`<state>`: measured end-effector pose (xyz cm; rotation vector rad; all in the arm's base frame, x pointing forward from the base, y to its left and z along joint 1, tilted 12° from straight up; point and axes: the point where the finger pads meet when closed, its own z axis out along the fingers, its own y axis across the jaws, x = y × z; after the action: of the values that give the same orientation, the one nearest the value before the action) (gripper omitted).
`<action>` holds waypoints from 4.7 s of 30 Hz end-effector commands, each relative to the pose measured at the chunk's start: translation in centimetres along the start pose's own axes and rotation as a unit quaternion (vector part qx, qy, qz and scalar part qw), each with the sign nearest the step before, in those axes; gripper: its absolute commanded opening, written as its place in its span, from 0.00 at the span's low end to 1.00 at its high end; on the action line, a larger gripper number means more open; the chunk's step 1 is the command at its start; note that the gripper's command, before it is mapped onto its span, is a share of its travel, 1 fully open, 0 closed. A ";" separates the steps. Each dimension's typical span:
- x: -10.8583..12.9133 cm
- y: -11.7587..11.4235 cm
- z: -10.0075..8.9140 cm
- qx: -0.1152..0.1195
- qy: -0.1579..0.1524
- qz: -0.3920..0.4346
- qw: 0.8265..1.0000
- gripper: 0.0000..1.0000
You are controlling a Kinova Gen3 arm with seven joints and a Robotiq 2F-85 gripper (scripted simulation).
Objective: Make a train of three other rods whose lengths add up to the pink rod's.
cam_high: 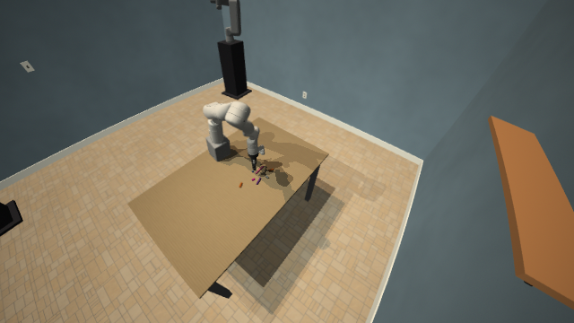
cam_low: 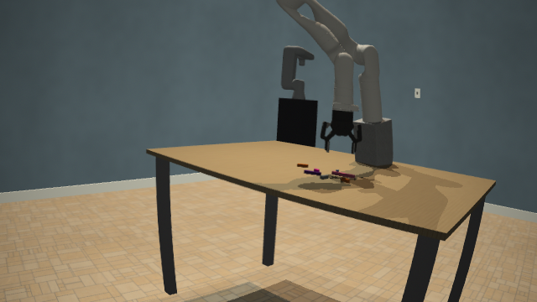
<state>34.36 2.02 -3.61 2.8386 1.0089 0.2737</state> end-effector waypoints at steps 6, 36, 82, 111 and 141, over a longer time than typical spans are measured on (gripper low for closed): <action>0.0 0.0 0.0 0.000 0.000 0.000 1.000 1.00; 0.0 0.0 0.0 0.000 0.000 0.000 1.000 1.00; 0.0 -0.1 0.1 -0.002 0.002 -0.135 0.991 1.00; -0.4 -0.1 0.3 -0.007 0.002 -0.530 0.848 1.00; -1.3 0.0 -0.2 -0.005 -0.001 -0.880 0.474 1.00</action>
<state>33.24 1.05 -3.79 0.5075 2.8737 -0.0142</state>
